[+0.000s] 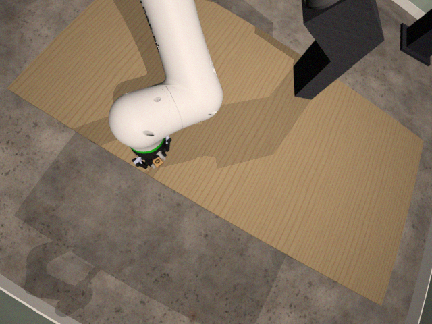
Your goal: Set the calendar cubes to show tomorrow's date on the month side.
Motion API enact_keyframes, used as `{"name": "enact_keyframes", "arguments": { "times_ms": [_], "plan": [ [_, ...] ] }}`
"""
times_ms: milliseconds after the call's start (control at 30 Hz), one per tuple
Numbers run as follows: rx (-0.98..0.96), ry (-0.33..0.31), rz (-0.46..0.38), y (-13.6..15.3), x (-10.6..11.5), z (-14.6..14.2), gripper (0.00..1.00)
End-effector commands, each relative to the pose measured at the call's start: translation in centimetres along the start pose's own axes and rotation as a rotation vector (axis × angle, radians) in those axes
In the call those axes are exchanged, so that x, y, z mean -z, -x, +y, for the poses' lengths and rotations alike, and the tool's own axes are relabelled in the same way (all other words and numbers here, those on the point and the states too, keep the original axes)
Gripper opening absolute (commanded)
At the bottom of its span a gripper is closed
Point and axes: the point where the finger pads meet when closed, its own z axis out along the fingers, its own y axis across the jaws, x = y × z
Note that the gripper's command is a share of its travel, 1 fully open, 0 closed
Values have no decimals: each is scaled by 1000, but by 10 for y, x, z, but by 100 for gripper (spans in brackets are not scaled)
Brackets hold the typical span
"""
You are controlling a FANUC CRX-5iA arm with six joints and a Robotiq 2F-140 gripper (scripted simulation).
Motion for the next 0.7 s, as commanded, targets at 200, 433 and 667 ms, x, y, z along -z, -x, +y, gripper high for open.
{"name": "enact_keyframes", "arguments": {
  "times_ms": [200, 433, 667],
  "plan": [
    [0, 0, 0, 0, -13, 0, 35],
    [0, 0, 0, 0, -20, 0, 35],
    [0, 0, 0, 0, -22, 0, 35]
  ]
}}
